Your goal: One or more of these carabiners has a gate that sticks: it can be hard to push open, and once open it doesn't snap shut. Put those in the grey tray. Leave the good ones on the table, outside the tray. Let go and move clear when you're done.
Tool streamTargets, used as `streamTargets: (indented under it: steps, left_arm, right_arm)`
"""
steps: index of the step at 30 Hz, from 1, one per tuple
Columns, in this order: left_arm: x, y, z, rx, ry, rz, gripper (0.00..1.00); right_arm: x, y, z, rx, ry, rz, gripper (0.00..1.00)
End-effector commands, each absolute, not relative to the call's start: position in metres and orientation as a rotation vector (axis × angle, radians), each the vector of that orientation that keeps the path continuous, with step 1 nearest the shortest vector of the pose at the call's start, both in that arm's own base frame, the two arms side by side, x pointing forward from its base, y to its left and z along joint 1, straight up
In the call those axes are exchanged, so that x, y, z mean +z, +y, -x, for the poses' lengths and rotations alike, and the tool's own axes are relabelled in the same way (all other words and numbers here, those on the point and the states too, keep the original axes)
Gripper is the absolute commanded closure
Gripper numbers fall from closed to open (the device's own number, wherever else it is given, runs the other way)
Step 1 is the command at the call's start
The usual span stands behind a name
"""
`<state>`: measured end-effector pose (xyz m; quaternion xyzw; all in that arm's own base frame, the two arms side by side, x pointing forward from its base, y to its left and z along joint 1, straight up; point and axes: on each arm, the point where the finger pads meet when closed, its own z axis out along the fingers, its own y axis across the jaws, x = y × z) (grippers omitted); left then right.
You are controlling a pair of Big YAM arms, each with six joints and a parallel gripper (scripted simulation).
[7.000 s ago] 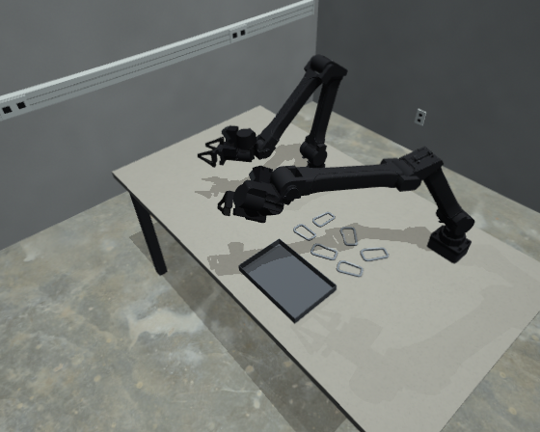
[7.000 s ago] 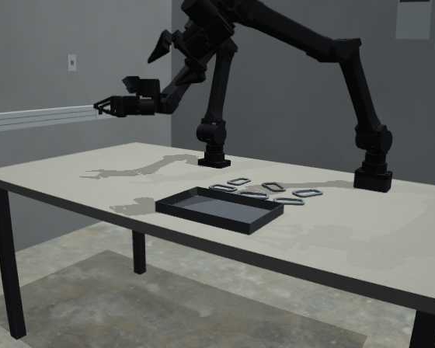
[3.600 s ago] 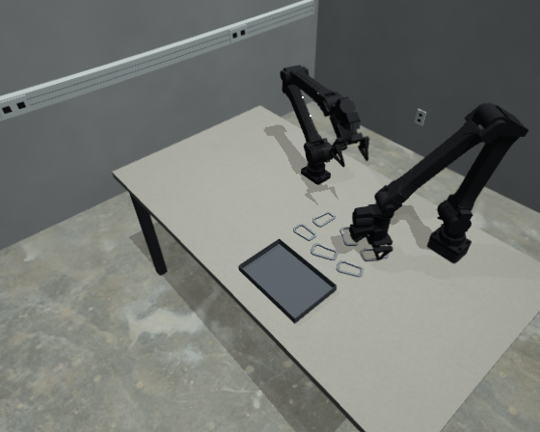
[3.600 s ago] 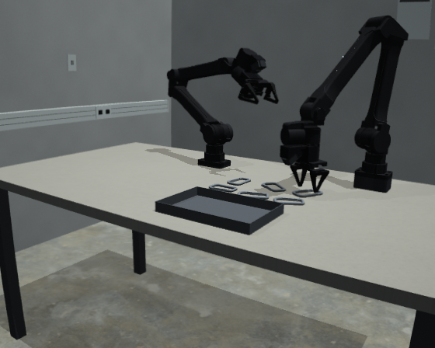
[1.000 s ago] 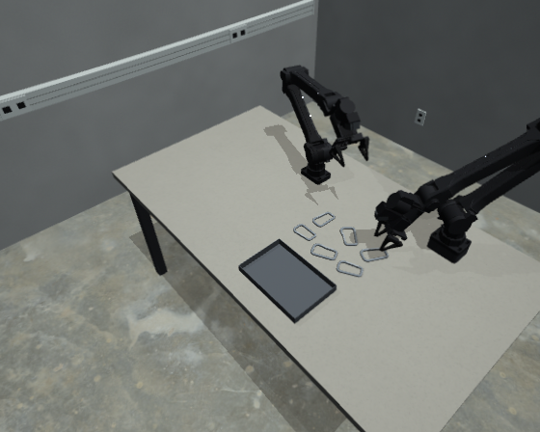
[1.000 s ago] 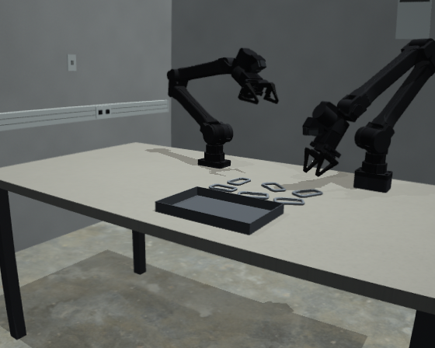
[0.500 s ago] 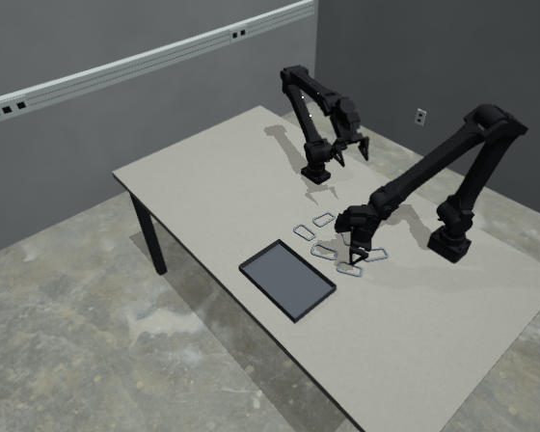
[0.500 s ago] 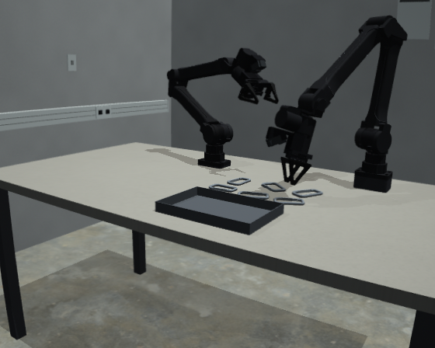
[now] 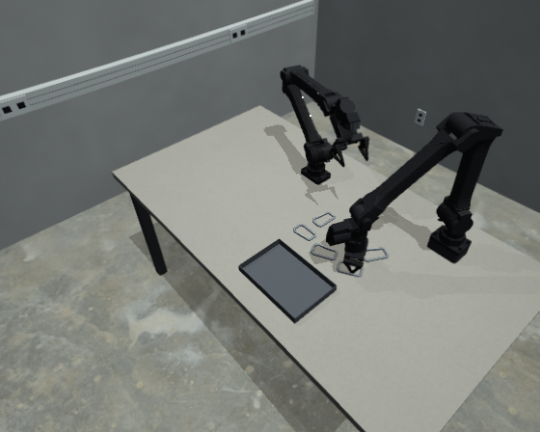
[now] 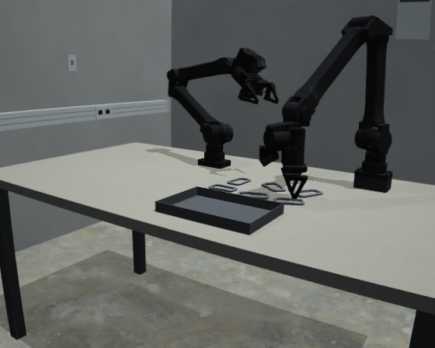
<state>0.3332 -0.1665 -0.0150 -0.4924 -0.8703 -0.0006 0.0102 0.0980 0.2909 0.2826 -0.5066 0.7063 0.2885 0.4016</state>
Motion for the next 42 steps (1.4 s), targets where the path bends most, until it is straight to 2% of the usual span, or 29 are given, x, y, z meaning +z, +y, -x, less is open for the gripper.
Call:
streamTargets:
  steps: [1, 35, 37, 42]
  left_arm:
    - [-0.004, -0.178, -0.358, 0.002, -2.744, 1.569, 0.21]
    - [-0.038, -0.18, -0.359, 0.003, -2.726, 1.565, 0.21]
    - [-0.031, -0.181, -0.361, -0.002, -2.733, 1.588, 0.44]
    - [-0.031, -0.179, -0.359, -0.002, -2.731, 1.586, 0.51]
  right_arm:
    - [0.285, 0.292, -0.098, 0.73, 1.784, 1.283, 0.0]
    - [0.285, 0.292, -0.098, 0.73, 1.784, 1.283, 0.0]
    - [0.285, 0.292, -0.098, 0.73, 1.784, 1.283, 0.0]
    - [0.285, 0.292, -0.098, 0.73, 1.784, 1.283, 0.0]
